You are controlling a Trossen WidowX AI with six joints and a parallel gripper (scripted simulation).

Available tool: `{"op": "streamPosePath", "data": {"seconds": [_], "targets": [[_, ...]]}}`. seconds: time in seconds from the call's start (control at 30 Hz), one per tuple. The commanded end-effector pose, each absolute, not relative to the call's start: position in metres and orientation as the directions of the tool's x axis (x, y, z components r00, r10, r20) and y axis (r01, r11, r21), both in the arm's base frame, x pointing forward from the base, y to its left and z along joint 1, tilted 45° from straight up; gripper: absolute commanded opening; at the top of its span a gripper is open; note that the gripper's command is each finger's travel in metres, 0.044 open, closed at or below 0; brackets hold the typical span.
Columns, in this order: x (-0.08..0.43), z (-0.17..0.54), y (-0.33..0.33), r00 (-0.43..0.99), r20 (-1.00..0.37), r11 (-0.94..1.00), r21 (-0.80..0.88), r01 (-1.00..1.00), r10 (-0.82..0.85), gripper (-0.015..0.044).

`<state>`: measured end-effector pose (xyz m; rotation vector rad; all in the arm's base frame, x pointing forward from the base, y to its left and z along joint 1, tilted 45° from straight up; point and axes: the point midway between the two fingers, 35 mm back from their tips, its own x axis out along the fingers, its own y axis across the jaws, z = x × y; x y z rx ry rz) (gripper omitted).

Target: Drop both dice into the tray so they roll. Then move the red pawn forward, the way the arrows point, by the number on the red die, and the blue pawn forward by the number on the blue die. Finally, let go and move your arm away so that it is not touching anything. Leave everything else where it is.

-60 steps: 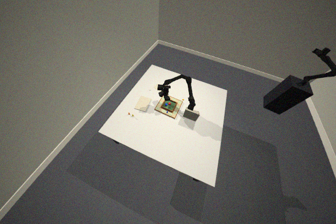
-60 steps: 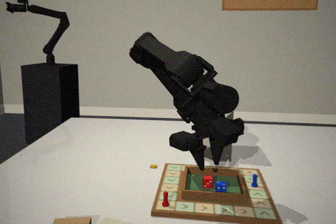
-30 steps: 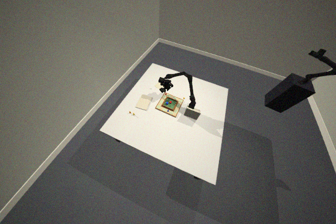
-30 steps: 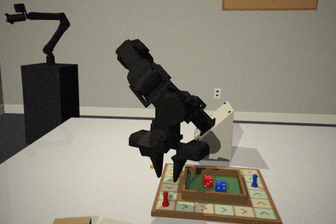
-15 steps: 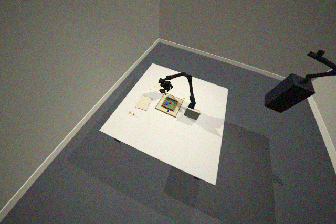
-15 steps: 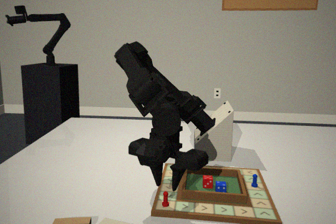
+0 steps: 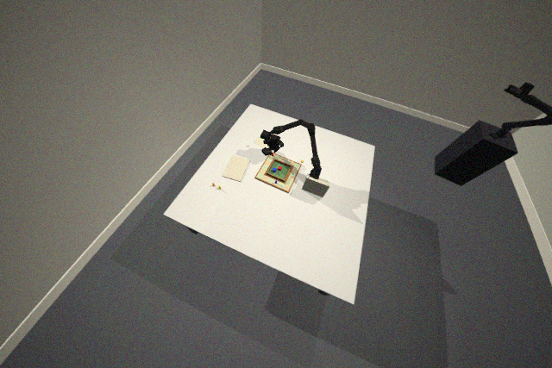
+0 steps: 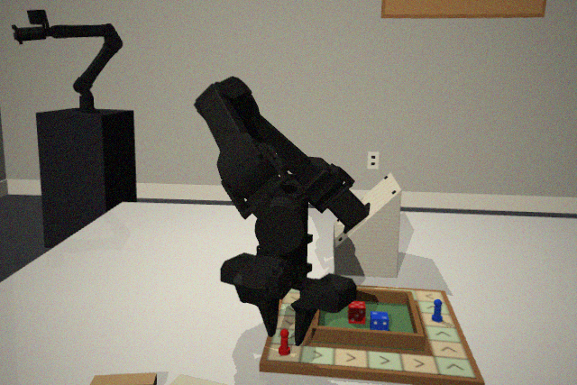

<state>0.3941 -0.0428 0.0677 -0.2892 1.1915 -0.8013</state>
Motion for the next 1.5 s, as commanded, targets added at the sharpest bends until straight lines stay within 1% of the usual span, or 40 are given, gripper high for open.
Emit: {"op": "streamPosePath", "data": {"seconds": [0.0,0.07,0.27,0.47,0.7,1.0,1.33,1.47], "targets": [[0.394,0.061,-0.051,0.135,-0.708,0.693,-0.603,0.396,-0.693,0.02],[0.394,0.06,-0.051,0.135,-0.708,0.692,-0.603,0.396,-0.694,0.02],[0.394,0.06,-0.051,0.135,-0.708,0.692,-0.603,0.396,-0.694,0.0043],[0.394,0.06,-0.051,0.135,-0.708,0.692,-0.603,0.396,-0.694,0.0003],[0.394,0.063,-0.048,0.135,-0.708,0.693,-0.603,0.396,-0.693,0.0],[0.392,0.099,-0.009,0.134,-0.714,0.698,-0.598,0.394,-0.687,0.0],[0.378,0.143,0.031,0.133,-0.712,0.696,-0.6,0.394,-0.689,0.0],[0.376,0.149,0.037,0.133,-0.711,0.695,-0.601,0.394,-0.69,0.0]]}}
